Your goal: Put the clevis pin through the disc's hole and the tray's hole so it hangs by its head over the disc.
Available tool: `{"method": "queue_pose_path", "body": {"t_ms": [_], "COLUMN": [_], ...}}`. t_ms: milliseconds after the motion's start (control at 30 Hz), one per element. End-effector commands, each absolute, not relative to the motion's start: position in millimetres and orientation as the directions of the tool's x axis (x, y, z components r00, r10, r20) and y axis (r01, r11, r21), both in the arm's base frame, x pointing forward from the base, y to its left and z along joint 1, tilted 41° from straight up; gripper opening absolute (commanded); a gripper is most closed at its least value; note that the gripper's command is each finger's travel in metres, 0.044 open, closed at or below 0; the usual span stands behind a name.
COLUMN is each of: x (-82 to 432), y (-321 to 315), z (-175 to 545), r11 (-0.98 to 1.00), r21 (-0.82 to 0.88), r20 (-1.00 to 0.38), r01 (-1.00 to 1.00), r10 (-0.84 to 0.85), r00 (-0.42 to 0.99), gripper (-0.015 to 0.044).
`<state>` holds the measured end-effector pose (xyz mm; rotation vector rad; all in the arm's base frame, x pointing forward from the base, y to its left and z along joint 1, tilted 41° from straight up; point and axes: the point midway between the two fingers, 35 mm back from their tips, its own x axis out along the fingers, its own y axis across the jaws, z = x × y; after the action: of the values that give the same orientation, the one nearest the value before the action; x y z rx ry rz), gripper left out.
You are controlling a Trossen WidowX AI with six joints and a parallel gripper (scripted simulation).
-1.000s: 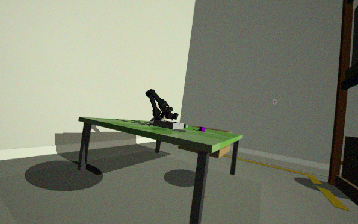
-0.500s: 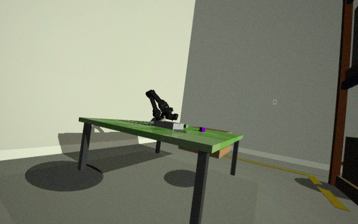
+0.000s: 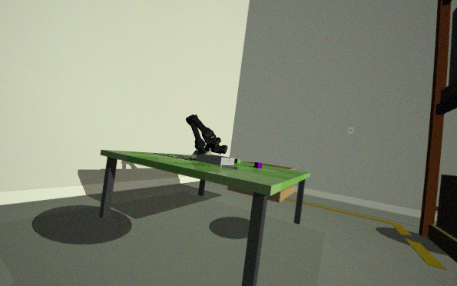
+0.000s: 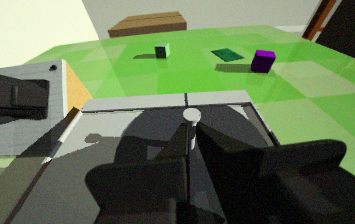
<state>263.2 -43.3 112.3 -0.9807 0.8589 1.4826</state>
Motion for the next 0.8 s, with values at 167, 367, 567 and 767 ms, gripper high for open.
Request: {"method": "queue_pose_path", "body": {"t_ms": [167,367,567,767], "x": [263.5,263.8,263.8,263.8], "y": [-45.2,-45.7,-45.7,-45.7], "z": [109.2,108.6,108.6,108.6], "r11": [-0.132,-0.128,-0.128,-0.128], "r21": [-0.002,-0.002,-0.002,-0.002], "r20": [-0.921,-0.92,-0.92,-0.92], "r01": [-0.991,-0.992,-0.992,-0.992], "r10": [0.388,0.388,0.388,0.388], "r00": [-0.049,-0.049,-0.049,-0.049], "gripper": [0.0,0.0,0.0,0.0]}}
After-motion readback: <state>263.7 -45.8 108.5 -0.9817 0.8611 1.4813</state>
